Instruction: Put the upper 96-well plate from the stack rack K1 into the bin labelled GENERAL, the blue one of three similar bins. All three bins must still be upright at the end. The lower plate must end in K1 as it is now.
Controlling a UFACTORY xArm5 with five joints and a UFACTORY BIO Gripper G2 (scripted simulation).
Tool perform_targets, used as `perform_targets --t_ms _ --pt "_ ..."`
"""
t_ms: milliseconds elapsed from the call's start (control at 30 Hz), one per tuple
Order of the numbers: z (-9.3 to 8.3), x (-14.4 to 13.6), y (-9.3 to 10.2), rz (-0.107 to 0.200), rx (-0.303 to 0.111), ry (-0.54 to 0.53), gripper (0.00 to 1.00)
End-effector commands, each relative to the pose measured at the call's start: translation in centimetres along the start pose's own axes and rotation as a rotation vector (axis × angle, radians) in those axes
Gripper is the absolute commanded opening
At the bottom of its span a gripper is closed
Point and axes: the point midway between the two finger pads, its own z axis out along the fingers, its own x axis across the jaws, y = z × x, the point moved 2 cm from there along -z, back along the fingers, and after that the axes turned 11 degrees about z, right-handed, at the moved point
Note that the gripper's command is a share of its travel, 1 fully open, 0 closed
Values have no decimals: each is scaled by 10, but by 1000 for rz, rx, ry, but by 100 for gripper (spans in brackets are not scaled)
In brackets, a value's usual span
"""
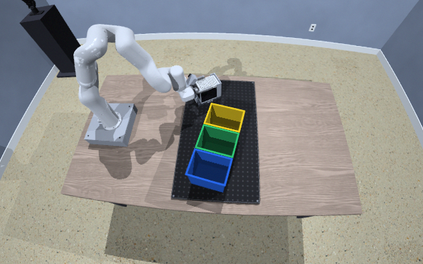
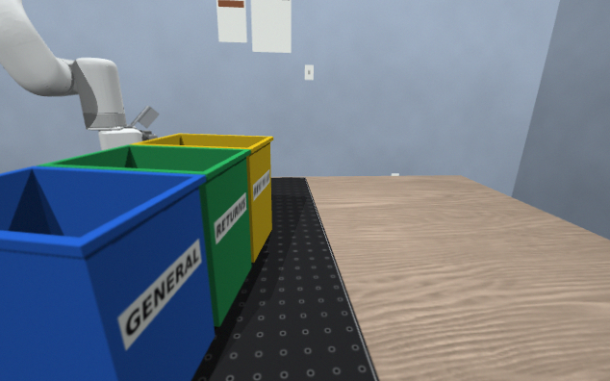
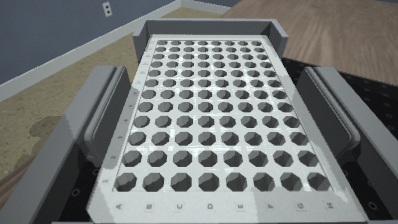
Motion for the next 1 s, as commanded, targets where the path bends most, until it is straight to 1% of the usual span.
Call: perform_targets --t_ms 0,967 --pt "0 1 7 -3 -1 0 0" --pt "0 10 51 -3 -1 0 0"
